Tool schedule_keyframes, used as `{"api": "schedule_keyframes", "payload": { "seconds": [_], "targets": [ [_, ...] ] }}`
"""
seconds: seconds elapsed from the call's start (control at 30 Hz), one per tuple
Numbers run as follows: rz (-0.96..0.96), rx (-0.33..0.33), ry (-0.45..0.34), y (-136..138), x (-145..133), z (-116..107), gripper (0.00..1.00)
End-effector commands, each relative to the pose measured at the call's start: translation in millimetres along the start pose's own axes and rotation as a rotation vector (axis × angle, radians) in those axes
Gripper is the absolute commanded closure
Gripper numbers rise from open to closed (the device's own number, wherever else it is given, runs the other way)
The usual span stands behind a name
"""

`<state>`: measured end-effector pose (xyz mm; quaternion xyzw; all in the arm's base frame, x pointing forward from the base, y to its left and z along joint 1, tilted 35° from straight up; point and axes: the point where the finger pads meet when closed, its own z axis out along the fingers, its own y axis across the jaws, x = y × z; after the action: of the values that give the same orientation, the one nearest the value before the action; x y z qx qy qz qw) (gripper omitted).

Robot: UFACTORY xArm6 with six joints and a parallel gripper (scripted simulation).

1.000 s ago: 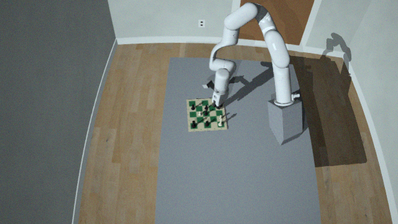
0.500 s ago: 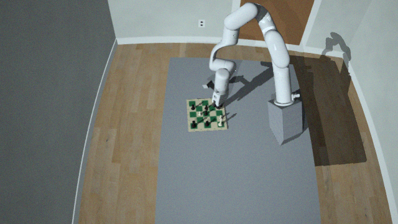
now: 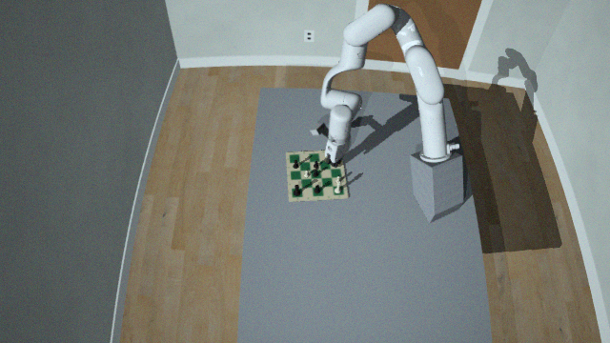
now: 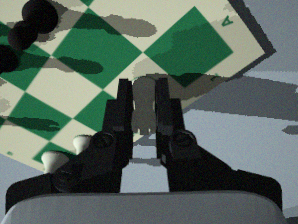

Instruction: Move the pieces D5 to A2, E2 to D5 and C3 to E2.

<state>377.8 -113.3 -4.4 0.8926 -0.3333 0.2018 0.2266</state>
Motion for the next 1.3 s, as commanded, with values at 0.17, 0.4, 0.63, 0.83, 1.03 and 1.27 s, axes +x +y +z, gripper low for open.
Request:
{"api": "schedule_keyframes", "payload": {
  "seconds": [0.17, 0.4, 0.63, 0.83, 1.03, 1.27],
  "targets": [
    [0.0, 0.002, 0.001, -0.6, 0.7, -0.6, 0.78],
    [0.0, 0.002, 0.001, -0.6, 0.7, -0.6, 0.63],
    [0.0, 0.002, 0.001, -0.6, 0.7, -0.6, 0.63],
    [0.0, 0.002, 0.001, -0.6, 0.7, -4.0, 0.63],
    [0.0, 0.002, 0.001, -0.6, 0.7, -24.9, 0.63],
    [0.0, 0.002, 0.001, -0.5, 0.6, -62.1, 0.63]
  ]
}}
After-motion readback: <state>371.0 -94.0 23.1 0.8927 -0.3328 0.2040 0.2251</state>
